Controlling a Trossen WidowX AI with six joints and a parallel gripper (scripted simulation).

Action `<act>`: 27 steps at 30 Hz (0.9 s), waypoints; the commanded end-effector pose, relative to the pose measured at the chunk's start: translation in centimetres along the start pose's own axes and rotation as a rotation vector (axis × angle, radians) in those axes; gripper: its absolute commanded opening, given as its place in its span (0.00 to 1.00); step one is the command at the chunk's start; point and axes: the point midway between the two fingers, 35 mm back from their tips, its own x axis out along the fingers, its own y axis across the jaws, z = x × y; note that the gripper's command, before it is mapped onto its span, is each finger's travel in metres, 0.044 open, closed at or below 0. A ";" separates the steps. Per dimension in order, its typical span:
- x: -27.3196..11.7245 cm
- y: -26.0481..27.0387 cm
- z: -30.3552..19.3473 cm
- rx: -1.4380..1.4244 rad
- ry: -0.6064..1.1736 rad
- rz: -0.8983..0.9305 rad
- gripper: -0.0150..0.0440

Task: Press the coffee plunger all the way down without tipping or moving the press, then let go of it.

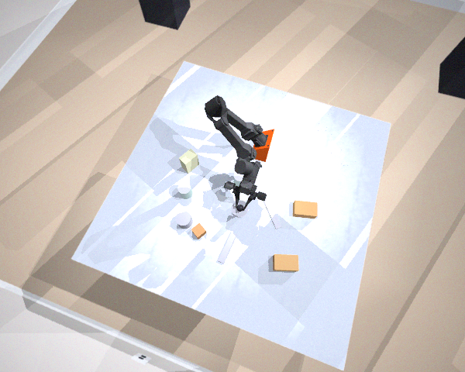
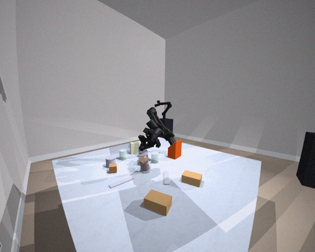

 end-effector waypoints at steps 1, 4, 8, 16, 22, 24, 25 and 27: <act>0.0 0.0 0.0 0.000 0.000 0.000 0.46; 0.0 0.0 0.0 0.000 0.000 0.000 0.46; 0.0 0.0 0.0 0.000 0.000 0.000 0.55; 0.0 0.0 0.0 0.000 0.000 0.000 0.91; -0.1 0.0 0.1 0.000 0.001 0.001 1.00; -0.8 0.4 0.8 -0.020 -0.007 0.015 1.00; -1.2 0.4 1.0 -0.018 -0.005 0.015 1.00; -2.2 0.3 1.7 -0.015 0.002 0.015 1.00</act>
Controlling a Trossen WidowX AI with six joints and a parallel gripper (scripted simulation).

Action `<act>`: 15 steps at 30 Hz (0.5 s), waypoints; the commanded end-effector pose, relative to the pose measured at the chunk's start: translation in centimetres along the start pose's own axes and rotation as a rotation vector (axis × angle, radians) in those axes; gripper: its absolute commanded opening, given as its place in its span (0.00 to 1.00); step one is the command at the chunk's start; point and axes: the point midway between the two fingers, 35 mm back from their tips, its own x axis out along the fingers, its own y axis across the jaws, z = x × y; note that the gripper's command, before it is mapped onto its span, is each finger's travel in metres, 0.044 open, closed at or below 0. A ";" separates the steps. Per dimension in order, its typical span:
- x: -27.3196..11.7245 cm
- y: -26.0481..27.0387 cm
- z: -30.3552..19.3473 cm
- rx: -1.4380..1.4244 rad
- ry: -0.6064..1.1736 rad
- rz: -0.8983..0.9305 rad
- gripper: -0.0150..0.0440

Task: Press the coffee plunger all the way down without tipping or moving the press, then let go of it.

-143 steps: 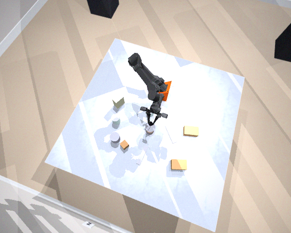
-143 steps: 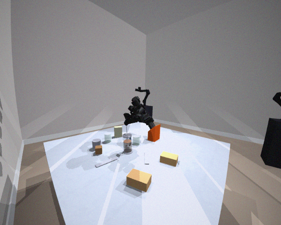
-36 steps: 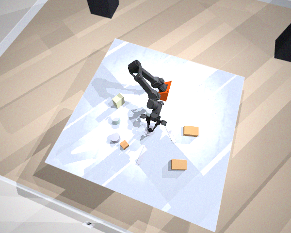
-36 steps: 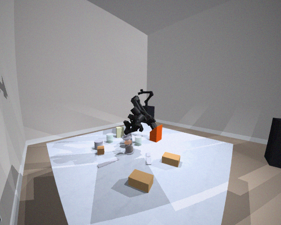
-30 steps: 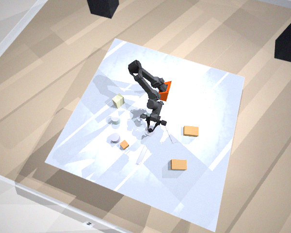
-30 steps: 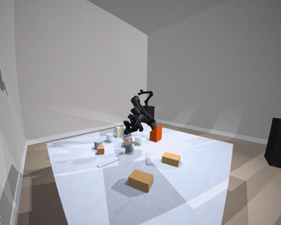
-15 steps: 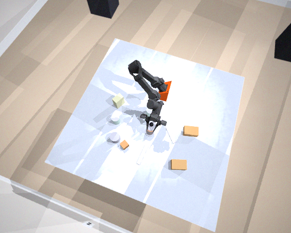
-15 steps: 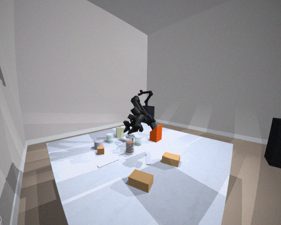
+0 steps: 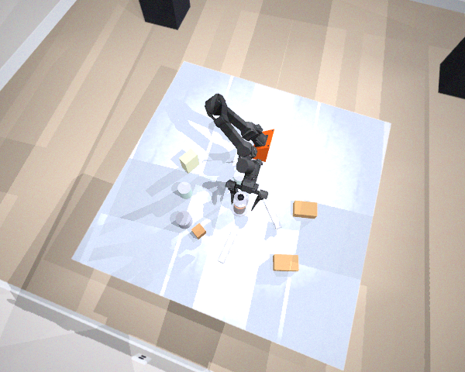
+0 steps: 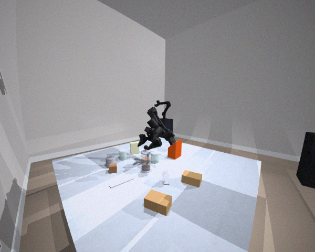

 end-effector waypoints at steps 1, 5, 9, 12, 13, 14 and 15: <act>-2.0 -0.2 1.7 0.012 -0.008 0.000 1.00; -5.8 -1.2 3.4 0.017 0.003 -0.010 1.00; -7.3 -1.7 3.8 0.018 0.003 -0.016 1.00; -7.3 -1.7 3.8 0.018 0.003 -0.016 1.00; -7.3 -1.7 3.8 0.018 0.003 -0.016 1.00; -7.3 -1.7 3.8 0.018 0.003 -0.016 1.00; -7.3 -1.7 3.8 0.018 0.003 -0.016 1.00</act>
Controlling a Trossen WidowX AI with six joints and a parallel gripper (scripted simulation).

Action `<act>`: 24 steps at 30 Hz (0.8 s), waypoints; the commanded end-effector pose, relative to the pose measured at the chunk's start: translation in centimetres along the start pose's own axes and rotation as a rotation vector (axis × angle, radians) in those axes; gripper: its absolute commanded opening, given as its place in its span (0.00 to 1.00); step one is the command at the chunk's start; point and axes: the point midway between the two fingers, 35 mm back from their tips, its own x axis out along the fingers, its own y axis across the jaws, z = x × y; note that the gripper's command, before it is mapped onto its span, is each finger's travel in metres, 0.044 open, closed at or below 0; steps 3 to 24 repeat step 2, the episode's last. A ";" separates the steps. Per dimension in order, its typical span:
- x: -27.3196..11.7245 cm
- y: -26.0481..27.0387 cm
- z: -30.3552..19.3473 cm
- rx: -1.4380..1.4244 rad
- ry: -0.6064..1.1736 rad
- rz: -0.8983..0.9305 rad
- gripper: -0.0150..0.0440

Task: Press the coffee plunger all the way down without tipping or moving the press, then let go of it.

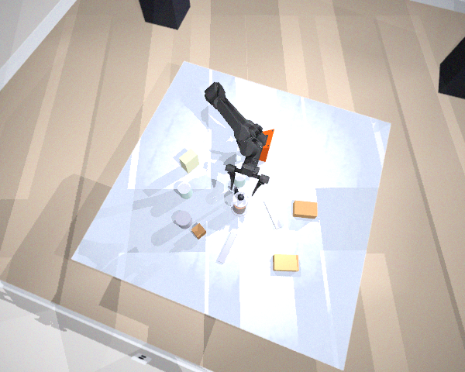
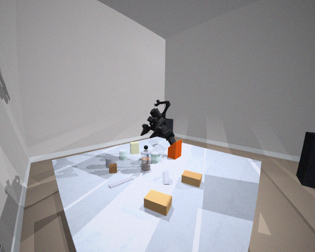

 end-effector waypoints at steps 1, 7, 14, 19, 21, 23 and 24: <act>-0.3 -0.2 0.1 0.006 0.000 -0.004 1.00; -0.3 -0.2 0.1 0.006 0.000 -0.004 1.00; -0.3 -0.2 0.1 0.006 0.000 -0.004 1.00; -0.3 -0.2 0.1 0.006 0.000 -0.004 1.00; -0.3 -0.2 0.1 0.006 0.000 -0.004 1.00; -0.3 -0.2 0.1 0.006 0.000 -0.004 1.00; -0.3 -0.2 0.1 0.006 0.000 -0.004 1.00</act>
